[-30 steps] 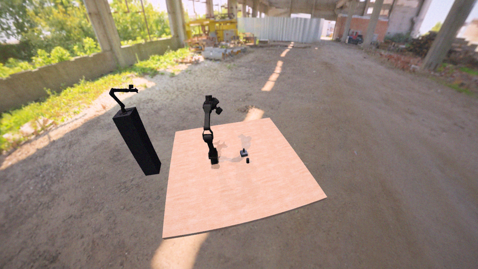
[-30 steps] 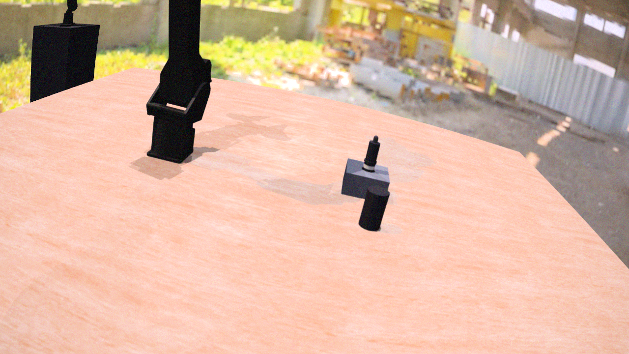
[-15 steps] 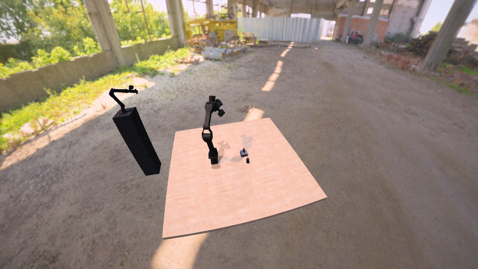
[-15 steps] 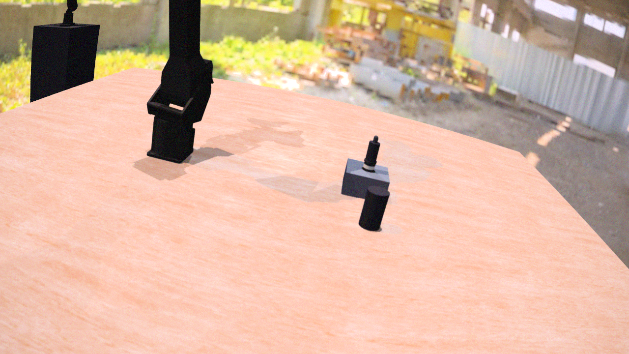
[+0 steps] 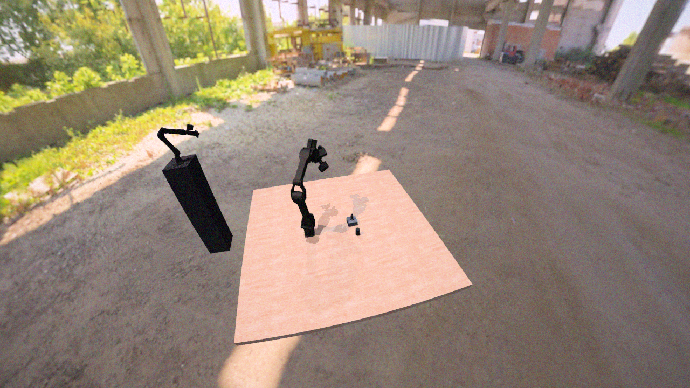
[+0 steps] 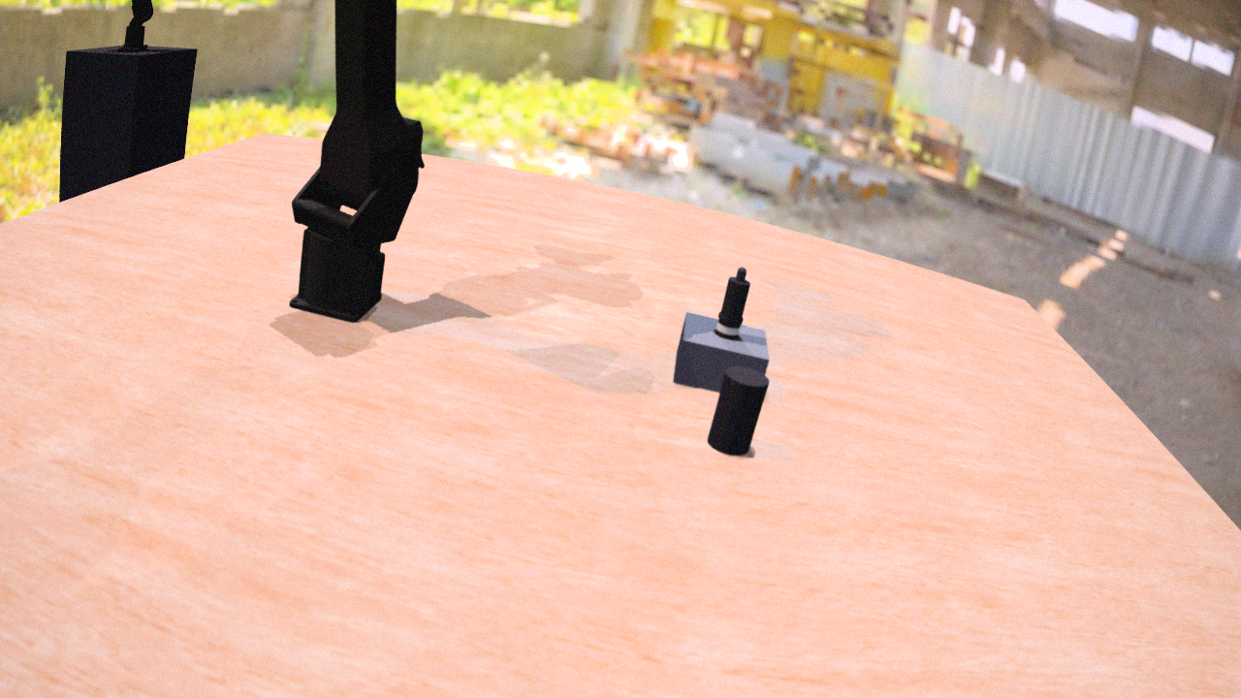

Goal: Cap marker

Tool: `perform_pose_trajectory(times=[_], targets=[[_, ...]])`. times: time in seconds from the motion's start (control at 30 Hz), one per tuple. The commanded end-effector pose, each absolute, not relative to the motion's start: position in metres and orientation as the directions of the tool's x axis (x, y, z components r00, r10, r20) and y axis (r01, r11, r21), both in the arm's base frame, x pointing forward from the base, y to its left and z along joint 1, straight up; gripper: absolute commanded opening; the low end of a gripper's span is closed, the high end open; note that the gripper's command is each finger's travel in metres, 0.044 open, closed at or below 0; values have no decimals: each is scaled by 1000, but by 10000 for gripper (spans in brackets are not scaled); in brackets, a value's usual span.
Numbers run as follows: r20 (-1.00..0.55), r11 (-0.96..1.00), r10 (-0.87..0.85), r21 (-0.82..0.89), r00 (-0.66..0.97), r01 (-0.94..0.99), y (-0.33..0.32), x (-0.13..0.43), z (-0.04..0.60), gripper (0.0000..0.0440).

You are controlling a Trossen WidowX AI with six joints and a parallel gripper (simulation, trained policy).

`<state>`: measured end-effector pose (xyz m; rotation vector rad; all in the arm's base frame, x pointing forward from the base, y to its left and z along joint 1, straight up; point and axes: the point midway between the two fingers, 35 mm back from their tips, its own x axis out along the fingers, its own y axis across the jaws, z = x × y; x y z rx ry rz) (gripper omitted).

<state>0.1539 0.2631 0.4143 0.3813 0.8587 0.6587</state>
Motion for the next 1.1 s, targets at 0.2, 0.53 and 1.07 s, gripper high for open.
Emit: perform_pose_trajectory(times=[0.2, 0.53, 1.07], targets=[[-635, 795, 598, 547, 489, -263, 251, 176, 396, 336], [-691, 836, 525, 529, 497, -147, 236, 197, 380, 336], [-771, 870, 410, 491, 488, 45, 208, 229, 354, 337]])
